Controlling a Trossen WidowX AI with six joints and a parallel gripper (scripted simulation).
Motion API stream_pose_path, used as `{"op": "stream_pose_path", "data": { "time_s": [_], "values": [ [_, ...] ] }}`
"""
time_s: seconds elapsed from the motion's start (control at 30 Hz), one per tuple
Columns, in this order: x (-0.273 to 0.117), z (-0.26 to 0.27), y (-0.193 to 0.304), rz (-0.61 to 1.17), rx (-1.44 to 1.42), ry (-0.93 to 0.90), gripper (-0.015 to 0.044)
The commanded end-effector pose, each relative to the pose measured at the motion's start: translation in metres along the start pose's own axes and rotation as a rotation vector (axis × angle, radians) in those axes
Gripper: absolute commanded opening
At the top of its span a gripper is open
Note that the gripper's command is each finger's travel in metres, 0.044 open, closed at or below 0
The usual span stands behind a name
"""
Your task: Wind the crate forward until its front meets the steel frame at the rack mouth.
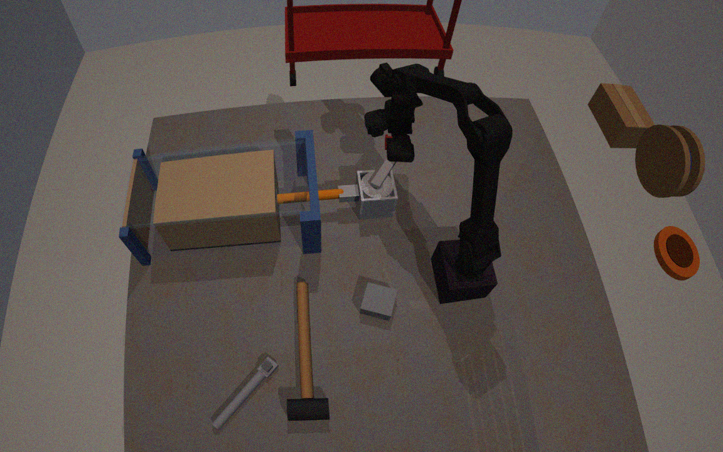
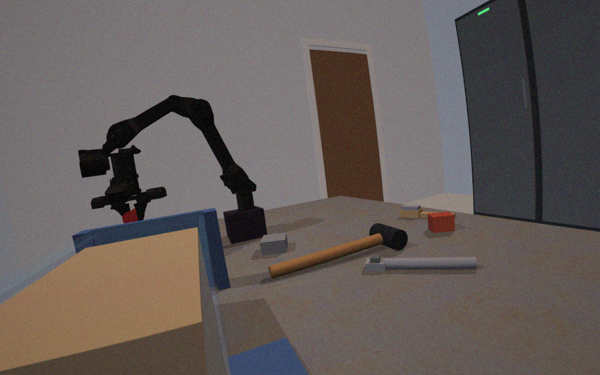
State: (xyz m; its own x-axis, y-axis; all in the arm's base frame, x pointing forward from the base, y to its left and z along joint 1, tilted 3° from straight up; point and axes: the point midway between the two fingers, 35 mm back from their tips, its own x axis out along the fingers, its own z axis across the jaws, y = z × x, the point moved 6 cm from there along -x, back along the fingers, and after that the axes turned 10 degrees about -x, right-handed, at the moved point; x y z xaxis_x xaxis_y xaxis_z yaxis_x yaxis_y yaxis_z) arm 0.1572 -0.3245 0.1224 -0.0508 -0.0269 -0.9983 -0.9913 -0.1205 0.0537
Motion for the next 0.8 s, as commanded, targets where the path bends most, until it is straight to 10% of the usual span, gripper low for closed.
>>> {"op": "stream_pose_path", "data": {
  "time_s": [0.0,0.77],
  "values": [
    [0.001,-0.006,-0.011,-0.019,-0.005,0.013,0.0000],
    [0.000,-0.016,-0.039,-0.022,-0.005,0.014,0.0000]
  ]
}}
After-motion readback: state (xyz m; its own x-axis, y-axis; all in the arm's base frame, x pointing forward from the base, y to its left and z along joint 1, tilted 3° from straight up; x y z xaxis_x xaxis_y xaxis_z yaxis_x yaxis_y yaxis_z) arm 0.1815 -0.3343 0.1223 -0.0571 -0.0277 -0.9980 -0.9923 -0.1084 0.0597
